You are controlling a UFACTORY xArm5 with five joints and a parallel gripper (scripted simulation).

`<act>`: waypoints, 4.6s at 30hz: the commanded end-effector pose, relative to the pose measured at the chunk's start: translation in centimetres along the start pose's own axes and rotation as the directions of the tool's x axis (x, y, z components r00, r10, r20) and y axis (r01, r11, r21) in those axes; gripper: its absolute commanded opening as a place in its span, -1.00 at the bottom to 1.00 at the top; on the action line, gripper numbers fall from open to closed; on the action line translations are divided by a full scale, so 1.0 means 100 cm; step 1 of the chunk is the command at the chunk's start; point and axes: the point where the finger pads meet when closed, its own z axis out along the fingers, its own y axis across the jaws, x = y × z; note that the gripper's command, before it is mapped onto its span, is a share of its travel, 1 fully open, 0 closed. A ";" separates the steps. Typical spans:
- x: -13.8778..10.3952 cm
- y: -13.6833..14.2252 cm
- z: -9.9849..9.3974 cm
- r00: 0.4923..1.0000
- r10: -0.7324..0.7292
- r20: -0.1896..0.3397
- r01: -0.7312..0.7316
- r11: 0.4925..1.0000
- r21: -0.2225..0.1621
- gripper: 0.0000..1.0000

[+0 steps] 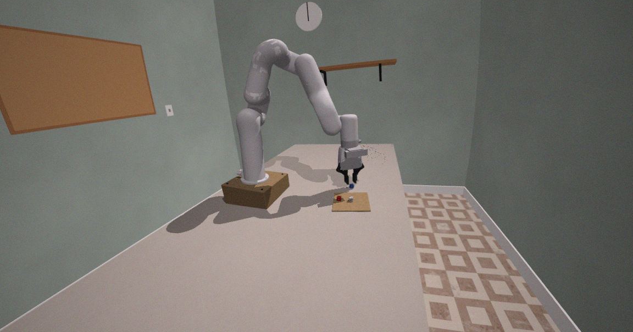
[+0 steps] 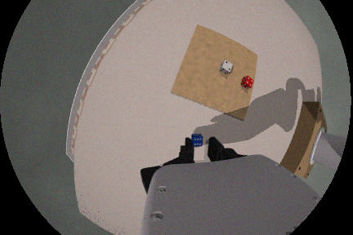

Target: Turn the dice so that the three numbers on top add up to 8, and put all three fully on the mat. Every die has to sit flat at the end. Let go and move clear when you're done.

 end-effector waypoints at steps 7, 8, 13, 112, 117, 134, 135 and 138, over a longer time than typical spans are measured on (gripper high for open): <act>0.000 -0.001 -0.001 1.000 0.000 -0.001 0.000 1.000 0.003 -0.38; 0.000 -0.001 -0.001 1.000 0.000 -0.001 0.000 1.000 0.003 -0.38; 0.000 -0.001 -0.001 1.000 0.000 -0.001 0.000 1.000 0.003 -0.38; 0.000 -0.003 0.018 1.000 0.000 0.000 0.000 1.000 0.003 -0.38; 0.000 -0.003 0.018 1.000 0.000 0.000 0.000 1.000 0.003 -0.38; 0.000 -0.003 0.018 1.000 0.000 0.000 0.000 1.000 0.003 -0.78; 0.000 -0.003 0.018 1.000 0.000 0.000 0.000 1.000 0.003 -0.78; 0.000 -0.003 0.018 1.000 0.000 0.000 0.000 1.000 0.003 -0.78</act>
